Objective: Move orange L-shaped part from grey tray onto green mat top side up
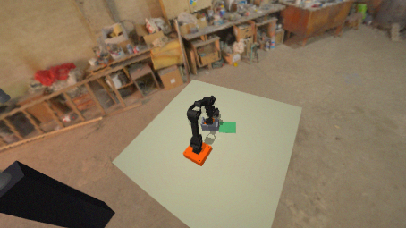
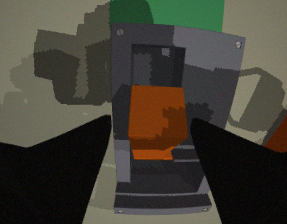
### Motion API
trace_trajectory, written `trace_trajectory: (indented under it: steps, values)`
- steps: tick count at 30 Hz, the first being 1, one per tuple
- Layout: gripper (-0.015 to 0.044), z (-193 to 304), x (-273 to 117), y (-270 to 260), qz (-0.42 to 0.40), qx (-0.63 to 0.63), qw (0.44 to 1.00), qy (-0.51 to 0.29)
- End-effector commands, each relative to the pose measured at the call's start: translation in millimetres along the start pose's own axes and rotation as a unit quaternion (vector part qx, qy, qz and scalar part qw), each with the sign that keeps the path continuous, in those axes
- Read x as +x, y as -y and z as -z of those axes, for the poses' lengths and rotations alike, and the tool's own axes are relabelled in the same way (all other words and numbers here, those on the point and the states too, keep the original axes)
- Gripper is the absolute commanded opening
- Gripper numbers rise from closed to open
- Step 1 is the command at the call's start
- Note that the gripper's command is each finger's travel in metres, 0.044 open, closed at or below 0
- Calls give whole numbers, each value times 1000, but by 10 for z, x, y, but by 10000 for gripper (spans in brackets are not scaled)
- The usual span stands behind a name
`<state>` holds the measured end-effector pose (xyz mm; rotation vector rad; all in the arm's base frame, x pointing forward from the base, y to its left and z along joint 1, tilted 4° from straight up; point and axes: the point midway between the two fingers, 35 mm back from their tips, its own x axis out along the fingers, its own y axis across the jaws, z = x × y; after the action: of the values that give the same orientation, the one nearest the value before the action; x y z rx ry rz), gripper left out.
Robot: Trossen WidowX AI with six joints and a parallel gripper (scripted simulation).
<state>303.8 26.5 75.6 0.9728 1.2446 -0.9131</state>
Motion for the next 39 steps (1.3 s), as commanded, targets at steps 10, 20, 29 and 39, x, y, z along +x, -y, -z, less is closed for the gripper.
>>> trace_trajectory:
  steps: [10, 20, 29, 39]
  values:
    - [115, 0, 0, 0, 0, 0, 1000, 0]
    - [0, 0, 0, 0, 0, 0, 1000, 0]
    - [0, 3, -66, 3, 0, 0, 1000, -1]
    - [0, 7, -220, 8, 1, 0, 1000, -3]
